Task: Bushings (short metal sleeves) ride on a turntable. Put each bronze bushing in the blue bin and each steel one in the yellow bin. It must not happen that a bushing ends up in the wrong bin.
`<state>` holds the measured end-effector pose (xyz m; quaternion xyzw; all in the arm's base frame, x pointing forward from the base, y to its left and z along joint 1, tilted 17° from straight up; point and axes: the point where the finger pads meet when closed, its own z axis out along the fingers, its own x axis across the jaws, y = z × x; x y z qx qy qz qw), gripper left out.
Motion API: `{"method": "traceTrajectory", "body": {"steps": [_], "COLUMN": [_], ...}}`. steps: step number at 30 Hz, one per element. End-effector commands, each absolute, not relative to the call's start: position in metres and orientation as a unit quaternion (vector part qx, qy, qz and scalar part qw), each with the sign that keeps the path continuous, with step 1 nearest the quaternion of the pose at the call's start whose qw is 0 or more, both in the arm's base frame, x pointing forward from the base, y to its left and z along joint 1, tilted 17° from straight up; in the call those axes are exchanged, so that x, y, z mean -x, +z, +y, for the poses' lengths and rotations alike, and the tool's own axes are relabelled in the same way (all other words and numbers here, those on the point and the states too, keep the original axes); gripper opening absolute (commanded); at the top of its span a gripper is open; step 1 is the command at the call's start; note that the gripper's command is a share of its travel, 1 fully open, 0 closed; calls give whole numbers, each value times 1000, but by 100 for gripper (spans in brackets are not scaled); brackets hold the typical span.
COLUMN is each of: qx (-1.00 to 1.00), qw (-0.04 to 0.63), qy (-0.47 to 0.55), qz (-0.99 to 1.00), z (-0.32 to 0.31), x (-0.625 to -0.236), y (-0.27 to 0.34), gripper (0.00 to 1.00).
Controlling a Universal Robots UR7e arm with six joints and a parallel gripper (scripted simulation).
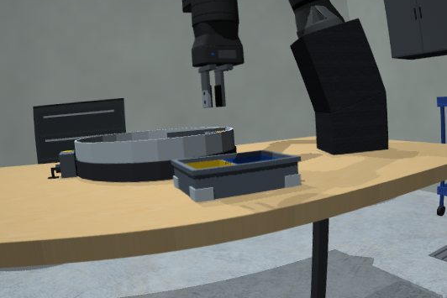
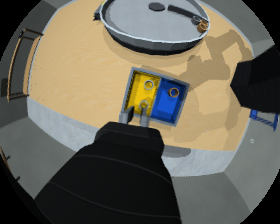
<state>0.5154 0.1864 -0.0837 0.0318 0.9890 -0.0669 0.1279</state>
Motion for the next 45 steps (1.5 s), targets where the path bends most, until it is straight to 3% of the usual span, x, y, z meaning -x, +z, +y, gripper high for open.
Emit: {"method": "traceTrajectory", "body": {"steps": [1, 23, 39, 45], "qx": [-32, -32, -26, -25], "qw": [129, 129, 128, 128], "qy": [-67, -67, -67, -68], "qz": [989, 989, 989, 989], "z": [187, 187, 85, 75], "x": [-516, -516, -469, -464], "y": [-83, -83, -84, -84], "gripper": [42, 42, 40, 40]}}
